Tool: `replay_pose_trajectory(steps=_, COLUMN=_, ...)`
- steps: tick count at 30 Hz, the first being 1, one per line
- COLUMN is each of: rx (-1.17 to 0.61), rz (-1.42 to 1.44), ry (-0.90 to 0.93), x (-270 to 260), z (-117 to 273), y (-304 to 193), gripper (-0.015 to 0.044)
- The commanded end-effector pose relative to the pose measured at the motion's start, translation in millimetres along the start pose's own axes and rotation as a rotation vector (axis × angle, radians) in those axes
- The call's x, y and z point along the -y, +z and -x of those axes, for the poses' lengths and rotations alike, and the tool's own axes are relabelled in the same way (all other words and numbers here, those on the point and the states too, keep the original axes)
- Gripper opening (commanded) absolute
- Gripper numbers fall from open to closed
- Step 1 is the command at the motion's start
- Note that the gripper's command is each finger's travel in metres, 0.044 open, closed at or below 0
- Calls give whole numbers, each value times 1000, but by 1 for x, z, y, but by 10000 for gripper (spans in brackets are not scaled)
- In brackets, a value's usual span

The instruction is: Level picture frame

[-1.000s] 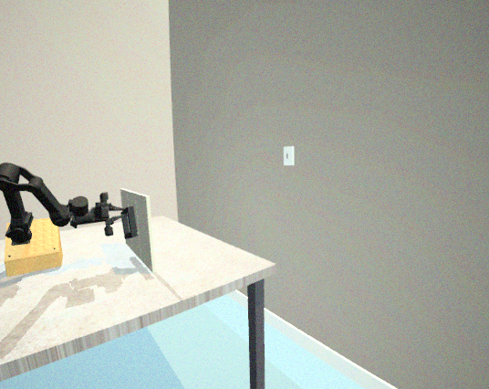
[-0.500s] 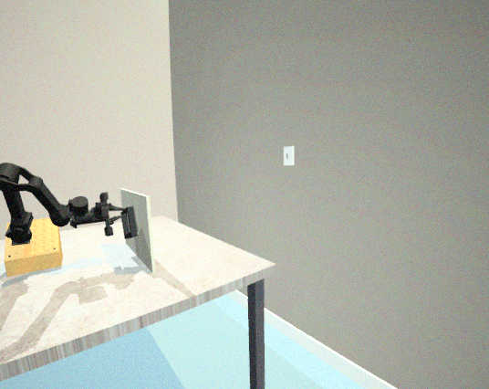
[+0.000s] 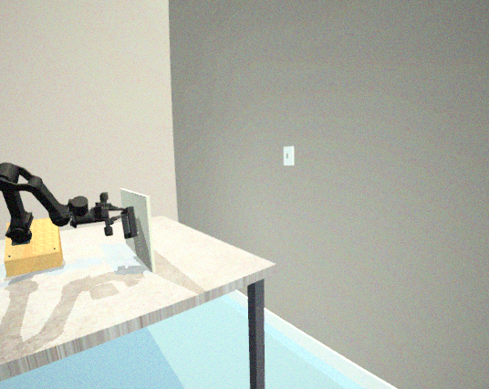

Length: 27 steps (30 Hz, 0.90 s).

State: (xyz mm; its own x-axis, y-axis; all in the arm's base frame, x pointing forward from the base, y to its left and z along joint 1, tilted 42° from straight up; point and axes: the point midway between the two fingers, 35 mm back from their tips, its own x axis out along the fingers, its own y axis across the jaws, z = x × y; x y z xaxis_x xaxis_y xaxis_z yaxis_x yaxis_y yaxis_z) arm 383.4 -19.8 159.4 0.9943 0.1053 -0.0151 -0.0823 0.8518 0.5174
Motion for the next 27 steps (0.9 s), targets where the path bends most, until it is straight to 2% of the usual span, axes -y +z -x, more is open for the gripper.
replay_pose_trajectory(steps=1, rx=4, rz=-1, ry=6, x=-2, z=-1, y=2, gripper=0)
replay_pose_trajectory(steps=27, rx=4, rz=0, ry=7, x=-2, z=-1, y=7, gripper=0)
